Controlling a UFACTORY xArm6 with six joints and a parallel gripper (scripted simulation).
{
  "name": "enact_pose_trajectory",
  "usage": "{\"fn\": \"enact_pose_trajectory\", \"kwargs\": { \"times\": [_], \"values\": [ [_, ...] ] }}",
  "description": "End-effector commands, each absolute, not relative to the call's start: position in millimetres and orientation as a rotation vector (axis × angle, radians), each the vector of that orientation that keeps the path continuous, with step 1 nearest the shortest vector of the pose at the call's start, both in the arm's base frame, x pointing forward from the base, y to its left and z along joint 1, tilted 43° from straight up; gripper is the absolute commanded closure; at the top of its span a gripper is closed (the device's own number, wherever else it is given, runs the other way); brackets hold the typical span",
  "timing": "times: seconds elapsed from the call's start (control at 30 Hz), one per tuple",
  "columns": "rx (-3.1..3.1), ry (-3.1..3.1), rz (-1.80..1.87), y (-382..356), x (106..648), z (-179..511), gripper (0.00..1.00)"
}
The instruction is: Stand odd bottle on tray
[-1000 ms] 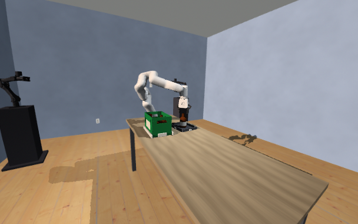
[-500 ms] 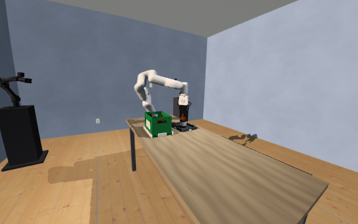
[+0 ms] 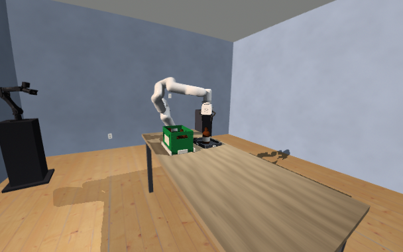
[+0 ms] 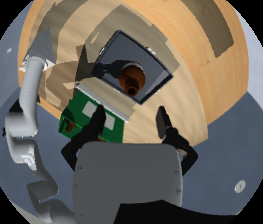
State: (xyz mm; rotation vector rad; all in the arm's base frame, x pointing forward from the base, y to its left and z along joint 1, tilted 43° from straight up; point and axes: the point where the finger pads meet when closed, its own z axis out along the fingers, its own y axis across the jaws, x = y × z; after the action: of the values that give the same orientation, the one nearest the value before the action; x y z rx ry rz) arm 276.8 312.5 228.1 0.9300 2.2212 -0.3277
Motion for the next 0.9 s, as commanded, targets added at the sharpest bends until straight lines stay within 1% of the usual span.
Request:
{"fn": "enact_pose_trajectory", "kwargs": {
  "times": [0.0,0.53,0.57,0.87],
  "values": [
    [0.93,2.222,-0.323,315.6,274.5,232.1,0.0],
    [0.93,2.222,-0.323,319.1,270.7,237.6,0.0],
    [0.93,2.222,-0.323,319.1,270.7,237.6,1.0],
    [0.93,2.222,-0.323,319.1,270.7,237.6,1.0]
  ]
}}
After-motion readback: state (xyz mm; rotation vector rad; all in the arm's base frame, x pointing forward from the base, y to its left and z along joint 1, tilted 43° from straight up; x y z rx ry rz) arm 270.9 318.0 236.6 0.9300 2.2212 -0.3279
